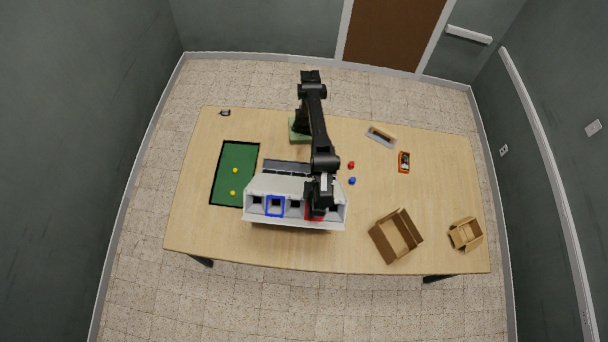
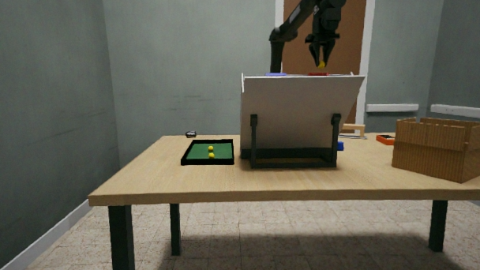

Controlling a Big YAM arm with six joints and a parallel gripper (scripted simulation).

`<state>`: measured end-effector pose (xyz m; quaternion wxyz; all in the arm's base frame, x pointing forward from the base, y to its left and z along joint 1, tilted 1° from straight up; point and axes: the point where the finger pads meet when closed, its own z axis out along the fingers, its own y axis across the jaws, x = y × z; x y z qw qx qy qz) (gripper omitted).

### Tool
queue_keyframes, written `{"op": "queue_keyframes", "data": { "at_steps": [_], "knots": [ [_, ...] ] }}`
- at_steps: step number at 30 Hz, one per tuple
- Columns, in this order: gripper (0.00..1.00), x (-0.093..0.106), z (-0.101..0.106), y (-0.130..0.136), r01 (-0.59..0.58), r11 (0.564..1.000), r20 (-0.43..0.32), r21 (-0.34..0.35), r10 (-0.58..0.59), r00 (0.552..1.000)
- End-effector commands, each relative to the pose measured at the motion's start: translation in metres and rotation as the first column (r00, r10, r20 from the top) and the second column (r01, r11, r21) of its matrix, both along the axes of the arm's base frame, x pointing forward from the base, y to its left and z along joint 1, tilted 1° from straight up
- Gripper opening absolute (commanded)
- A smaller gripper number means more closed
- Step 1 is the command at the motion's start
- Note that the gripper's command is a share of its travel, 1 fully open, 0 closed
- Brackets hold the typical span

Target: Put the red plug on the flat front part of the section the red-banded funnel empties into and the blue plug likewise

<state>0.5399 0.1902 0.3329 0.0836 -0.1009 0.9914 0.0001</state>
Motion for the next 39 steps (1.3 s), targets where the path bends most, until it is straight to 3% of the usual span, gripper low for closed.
{"op": "queue_keyframes", "data": {
  "at_steps": [1, 2, 12, 19, 39],
  "knots": [
    [0.00, 0.002, 0.011, -0.008, 0.004, 1.000, 0.038, 0.016, -0.005, 0.999],
    [0.00, 0.008, -0.009, -0.006, 0.005, 1.000, 0.010, 0.006, -0.005, 1.000],
    [0.00, 0.002, -0.002, -0.009, 0.005, 1.000, 0.038, 0.015, -0.005, 0.999],
    [0.00, 0.005, -0.011, -0.007, 0.005, 1.000, 0.022, 0.010, -0.005, 1.000],
    [0.00, 0.005, -0.011, -0.007, 0.005, 1.000, 0.022, 0.010, -0.005, 1.000]
  ]
}}
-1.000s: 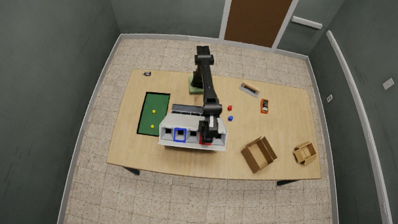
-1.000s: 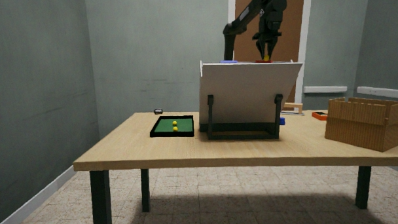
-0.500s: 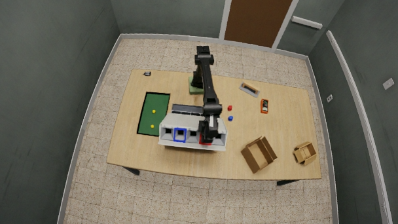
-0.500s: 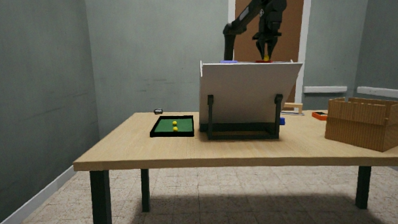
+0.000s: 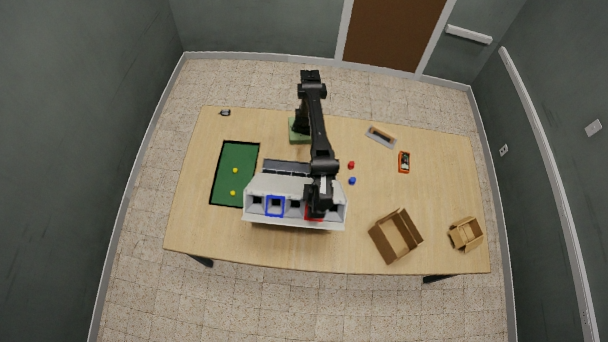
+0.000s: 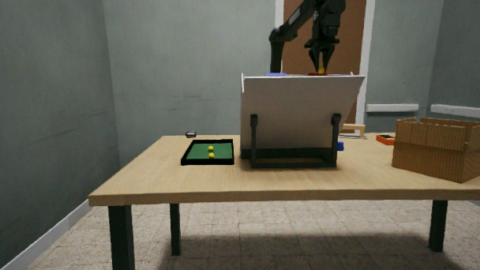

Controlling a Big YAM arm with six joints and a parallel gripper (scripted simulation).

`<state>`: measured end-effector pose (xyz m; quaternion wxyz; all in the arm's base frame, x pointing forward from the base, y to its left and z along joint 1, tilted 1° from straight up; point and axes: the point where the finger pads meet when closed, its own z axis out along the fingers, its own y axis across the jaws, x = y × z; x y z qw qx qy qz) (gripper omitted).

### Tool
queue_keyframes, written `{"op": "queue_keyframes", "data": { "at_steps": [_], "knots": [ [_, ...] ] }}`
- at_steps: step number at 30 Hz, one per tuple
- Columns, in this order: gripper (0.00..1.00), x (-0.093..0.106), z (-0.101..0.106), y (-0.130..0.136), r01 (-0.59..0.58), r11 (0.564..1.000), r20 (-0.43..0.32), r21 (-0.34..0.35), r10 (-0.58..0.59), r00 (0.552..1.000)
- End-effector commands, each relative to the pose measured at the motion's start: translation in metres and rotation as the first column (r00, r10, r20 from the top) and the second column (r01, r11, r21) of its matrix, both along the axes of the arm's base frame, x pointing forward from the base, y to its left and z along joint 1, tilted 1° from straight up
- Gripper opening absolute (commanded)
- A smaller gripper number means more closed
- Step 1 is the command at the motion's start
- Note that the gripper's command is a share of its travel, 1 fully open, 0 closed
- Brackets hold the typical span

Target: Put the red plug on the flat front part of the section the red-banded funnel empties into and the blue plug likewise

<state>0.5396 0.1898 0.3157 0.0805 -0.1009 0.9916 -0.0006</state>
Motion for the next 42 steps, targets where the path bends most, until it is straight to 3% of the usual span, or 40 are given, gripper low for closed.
{"op": "queue_keyframes", "data": {
  "at_steps": [1, 10, 39, 40, 42],
  "knots": [
    [0.00, 0.005, 0.006, -0.007, 0.005, 1.000, 0.028, 0.012, -0.005, 1.000],
    [0.00, 0.009, -0.005, -0.006, 0.005, 1.000, 0.018, 0.008, -0.005, 1.000],
    [0.00, 0.009, -0.005, -0.006, 0.005, 1.000, 0.018, 0.008, -0.005, 1.000],
    [0.56, 0.009, -0.005, -0.006, 0.005, 1.000, 0.018, 0.008, -0.005, 1.000],
    [0.56, 0.009, -0.005, -0.006, 0.005, 1.000, 0.018, 0.008, -0.005, 1.000]
  ]
}}
